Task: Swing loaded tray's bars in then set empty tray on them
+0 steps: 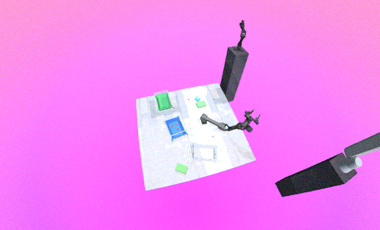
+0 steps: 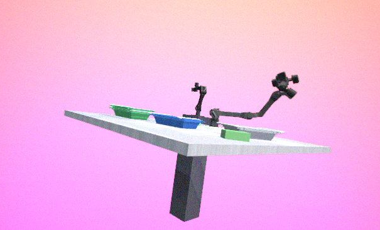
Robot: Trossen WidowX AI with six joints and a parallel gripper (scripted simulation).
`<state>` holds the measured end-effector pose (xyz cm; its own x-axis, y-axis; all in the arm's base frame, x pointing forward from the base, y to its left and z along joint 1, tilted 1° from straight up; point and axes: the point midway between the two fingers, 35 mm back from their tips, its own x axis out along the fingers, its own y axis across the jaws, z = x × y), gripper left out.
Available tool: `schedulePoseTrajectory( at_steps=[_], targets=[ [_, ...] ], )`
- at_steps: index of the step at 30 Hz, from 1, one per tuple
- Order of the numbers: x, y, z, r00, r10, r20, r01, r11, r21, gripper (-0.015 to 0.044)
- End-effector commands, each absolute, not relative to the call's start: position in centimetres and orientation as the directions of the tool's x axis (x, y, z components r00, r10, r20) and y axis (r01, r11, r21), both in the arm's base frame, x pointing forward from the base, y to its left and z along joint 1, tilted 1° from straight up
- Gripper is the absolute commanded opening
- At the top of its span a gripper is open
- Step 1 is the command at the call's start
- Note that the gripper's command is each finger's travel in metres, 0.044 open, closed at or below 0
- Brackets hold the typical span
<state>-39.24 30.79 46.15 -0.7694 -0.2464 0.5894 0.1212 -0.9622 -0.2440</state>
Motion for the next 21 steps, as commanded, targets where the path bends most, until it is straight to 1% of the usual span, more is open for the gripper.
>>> schedulePoseTrajectory(
  at_steps=[1, 12, 21],
  targets=[
    [-39.24, 30.79, 46.15, -0.769, -0.246, 0.589, 0.121, -0.962, -0.244, 0.0374],
    [-39.24, 30.79, 46.15, -0.769, -0.246, 0.589, 0.121, -0.962, -0.244, 0.0085],
    [-39.24, 30.79, 46.15, -0.769, -0.246, 0.589, 0.121, -0.962, -0.244, 0.0081]
  ],
)
